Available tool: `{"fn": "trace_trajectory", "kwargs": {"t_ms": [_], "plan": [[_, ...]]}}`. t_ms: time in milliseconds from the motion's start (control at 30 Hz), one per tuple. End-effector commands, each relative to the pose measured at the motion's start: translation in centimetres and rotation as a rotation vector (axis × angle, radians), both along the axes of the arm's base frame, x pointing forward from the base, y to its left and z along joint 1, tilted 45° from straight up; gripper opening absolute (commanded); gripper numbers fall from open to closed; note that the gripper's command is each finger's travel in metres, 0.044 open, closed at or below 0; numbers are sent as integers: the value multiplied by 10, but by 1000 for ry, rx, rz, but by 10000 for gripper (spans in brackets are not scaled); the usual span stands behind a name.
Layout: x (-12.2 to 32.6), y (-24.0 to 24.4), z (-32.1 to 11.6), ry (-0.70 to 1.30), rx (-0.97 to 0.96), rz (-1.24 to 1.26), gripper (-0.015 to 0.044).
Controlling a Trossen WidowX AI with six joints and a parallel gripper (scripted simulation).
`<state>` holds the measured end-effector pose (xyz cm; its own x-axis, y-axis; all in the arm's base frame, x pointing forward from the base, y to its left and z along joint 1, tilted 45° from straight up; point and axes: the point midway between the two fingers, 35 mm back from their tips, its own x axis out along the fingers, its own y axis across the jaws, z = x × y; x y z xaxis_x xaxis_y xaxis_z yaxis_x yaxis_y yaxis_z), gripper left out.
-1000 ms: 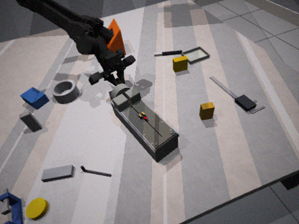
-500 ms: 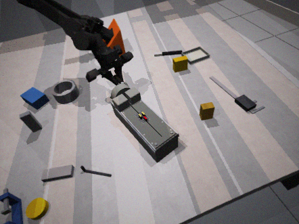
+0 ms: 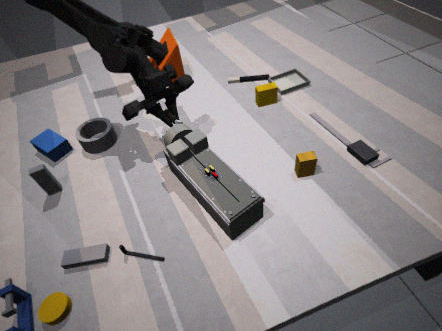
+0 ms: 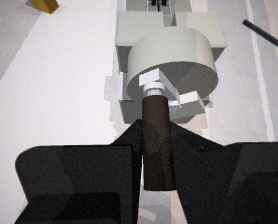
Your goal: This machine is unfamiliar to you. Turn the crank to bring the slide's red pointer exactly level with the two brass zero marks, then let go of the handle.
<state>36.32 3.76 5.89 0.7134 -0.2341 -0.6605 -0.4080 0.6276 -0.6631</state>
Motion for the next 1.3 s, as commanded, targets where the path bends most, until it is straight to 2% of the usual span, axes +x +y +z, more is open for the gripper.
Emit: {"fn": "trace_trajectory", "kwargs": {"t_ms": [0,1267], "plan": [[2,-1,9,-17,-4,-1,0],[8,-9,19,-18,-4,-1,0]]}}
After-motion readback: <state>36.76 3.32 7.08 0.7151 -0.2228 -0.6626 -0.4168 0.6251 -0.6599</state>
